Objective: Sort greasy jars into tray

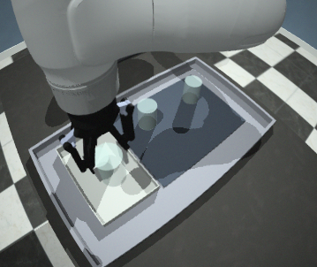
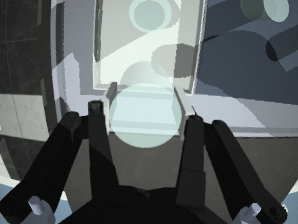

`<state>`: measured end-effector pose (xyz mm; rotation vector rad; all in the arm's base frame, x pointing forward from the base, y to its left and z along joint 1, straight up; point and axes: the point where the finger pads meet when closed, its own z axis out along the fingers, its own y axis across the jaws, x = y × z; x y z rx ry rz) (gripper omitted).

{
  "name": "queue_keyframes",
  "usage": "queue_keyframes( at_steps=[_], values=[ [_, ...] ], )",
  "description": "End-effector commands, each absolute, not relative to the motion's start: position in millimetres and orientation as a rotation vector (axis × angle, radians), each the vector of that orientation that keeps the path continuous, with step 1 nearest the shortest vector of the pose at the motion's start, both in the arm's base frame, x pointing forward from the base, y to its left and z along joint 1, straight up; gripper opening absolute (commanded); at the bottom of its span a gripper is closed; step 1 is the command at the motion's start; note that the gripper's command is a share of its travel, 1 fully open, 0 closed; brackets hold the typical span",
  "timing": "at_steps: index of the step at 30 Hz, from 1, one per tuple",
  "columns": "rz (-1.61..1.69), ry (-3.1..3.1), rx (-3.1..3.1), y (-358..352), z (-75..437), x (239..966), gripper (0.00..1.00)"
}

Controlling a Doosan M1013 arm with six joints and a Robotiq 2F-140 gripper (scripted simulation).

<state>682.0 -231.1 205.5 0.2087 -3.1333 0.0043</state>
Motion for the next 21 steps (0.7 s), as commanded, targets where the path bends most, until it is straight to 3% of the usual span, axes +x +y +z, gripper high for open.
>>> queue_keyframes(
  at_steps=[1, 21],
  values=[
    [0.004, -3.133, 0.209, -231.1, 199.0, 681.9, 0.00],
    [0.004, -3.133, 0.209, -231.2, 151.4, 681.9, 0.00]
  ],
)
